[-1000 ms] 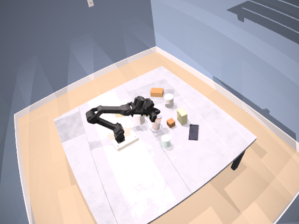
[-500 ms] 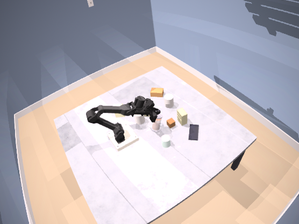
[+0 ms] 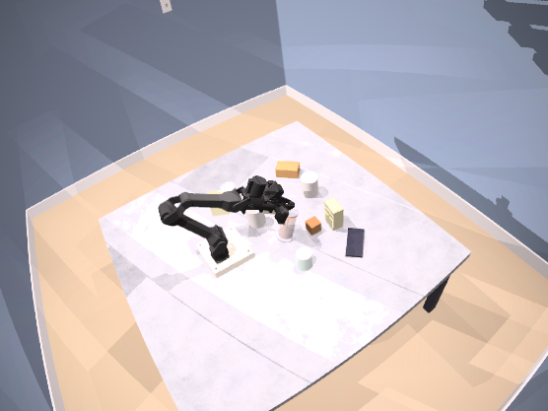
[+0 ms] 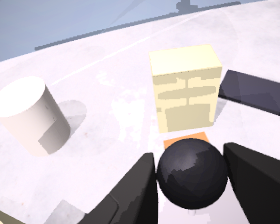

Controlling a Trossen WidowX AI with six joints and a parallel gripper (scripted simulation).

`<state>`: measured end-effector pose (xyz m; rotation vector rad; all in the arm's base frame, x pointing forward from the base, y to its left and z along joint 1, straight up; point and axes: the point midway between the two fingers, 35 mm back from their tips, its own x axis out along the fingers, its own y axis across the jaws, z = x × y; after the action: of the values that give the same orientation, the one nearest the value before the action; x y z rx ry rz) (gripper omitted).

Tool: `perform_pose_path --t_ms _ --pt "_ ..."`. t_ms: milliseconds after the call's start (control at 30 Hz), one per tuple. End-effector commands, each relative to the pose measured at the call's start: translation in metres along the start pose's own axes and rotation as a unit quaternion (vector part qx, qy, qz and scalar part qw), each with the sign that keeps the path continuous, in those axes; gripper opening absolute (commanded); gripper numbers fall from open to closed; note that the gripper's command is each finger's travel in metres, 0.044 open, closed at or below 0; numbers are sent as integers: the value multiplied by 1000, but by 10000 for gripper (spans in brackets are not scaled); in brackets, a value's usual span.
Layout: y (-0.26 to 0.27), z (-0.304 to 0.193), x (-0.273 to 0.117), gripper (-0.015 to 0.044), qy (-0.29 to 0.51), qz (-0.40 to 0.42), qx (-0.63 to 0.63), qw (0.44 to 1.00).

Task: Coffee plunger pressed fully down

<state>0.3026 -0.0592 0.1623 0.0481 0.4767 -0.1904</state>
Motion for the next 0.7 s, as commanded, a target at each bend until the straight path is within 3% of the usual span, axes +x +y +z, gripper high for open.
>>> perform_pose_path --t_ms 0,600,667 --pt "0 -6 3 123 10 0 1 1000" --pt "0 0 1 123 1 0 0 1000" --pt "0 0 1 175 1 0 0 1000"
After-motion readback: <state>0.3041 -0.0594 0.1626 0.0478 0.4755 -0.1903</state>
